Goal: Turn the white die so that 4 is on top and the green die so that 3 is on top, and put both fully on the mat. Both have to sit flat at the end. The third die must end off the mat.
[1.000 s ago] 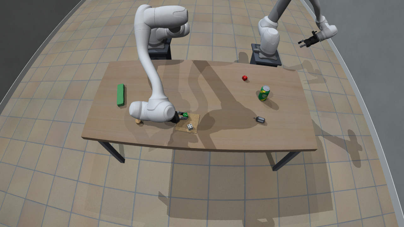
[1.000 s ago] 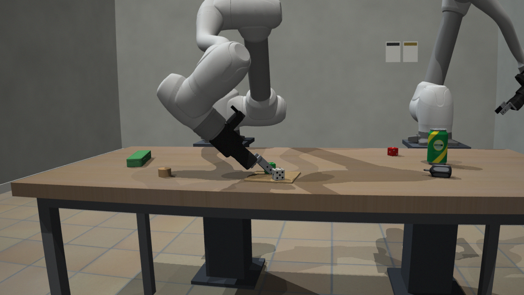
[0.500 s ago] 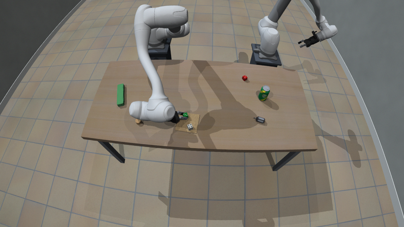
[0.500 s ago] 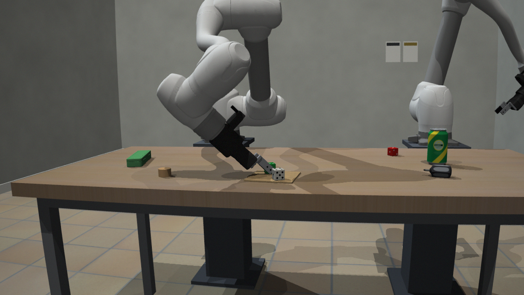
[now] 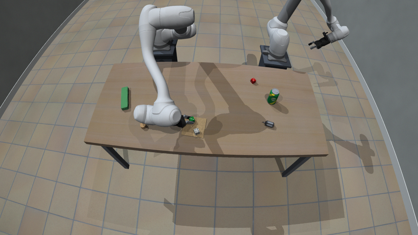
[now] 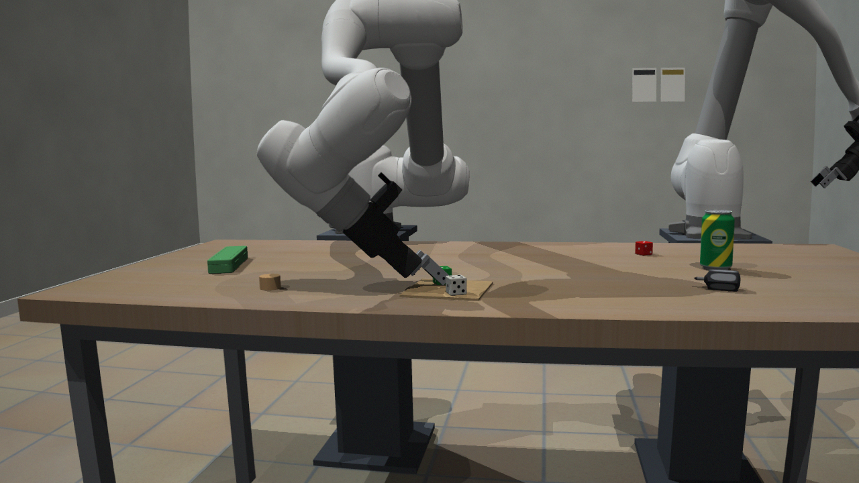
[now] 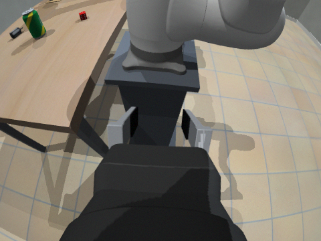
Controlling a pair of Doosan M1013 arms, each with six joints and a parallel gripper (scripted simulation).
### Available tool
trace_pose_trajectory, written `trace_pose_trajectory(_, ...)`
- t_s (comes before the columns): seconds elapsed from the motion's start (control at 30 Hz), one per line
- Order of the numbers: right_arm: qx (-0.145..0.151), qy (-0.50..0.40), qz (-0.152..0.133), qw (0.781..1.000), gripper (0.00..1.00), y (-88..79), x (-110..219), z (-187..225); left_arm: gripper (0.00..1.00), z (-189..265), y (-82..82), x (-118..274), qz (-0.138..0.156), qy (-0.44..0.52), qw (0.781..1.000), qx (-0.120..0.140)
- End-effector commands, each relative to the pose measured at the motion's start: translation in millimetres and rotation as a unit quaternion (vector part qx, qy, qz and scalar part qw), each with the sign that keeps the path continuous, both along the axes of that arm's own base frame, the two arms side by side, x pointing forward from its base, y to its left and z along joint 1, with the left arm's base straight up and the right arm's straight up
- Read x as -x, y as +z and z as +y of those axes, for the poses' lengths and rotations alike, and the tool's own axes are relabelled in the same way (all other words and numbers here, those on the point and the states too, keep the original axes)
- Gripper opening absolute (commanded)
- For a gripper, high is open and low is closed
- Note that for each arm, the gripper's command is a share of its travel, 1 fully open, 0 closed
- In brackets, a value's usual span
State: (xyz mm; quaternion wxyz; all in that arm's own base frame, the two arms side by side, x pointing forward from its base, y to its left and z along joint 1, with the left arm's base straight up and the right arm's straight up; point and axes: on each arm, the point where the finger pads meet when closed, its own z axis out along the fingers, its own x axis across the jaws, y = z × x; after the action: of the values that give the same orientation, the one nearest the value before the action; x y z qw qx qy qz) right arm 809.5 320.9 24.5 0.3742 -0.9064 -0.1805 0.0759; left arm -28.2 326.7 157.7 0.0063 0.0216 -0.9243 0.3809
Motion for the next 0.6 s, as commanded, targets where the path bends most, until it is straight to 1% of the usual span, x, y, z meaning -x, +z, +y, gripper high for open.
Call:
trace_pose_trajectory(0.0, -0.001, 0.000, -0.001, 1.000, 0.75, -1.8, 0.7, -0.9, 1.00, -3.5, 1.1, 4.2, 0.005, 0.000, 1.000, 0.002)
trace_pose_trajectory(0.03, -0.001, 0.000, -0.001, 1.000, 0.75, -1.8, 0.7, -0.9, 1.00, -3.5, 1.1, 4.2, 0.005, 0.000, 1.000, 0.002)
trace_pose_trajectory(0.07, -0.001, 0.000, -0.001, 1.000, 0.81, -1.8, 0.7, -0.9, 1.00, -3.5, 1.1, 4.2, 0.005, 0.000, 1.000, 0.002)
trace_pose_trajectory(0.13, -0.001, 0.000, -0.001, 1.000, 0.81, -1.8, 0.7, -0.9, 1.00, -3.5, 1.1, 4.2, 0.005, 0.000, 1.000, 0.002)
trace_pose_trajectory(0.17, -0.001, 0.000, -0.001, 1.000, 0.87, -1.8, 0.7, -0.9, 1.00, -3.5, 1.1, 4.2, 0.005, 0.000, 1.000, 0.002)
trace_pose_trajectory(0.23, -0.001, 0.000, -0.001, 1.000, 0.87, -1.8, 0.7, -0.9, 1.00, -3.5, 1.1, 4.2, 0.005, 0.000, 1.000, 0.002)
trace_pose_trajectory(0.27, -0.001, 0.000, -0.001, 1.000, 1.00, -1.8, 0.7, -0.9, 1.00, -3.5, 1.1, 4.2, 0.005, 0.000, 1.000, 0.002)
trace_pose_trajectory(0.57, -0.001, 0.000, -0.001, 1.000, 1.00, -1.8, 0.7, -0.9, 1.00, -3.5, 1.1, 4.2, 0.005, 0.000, 1.000, 0.002)
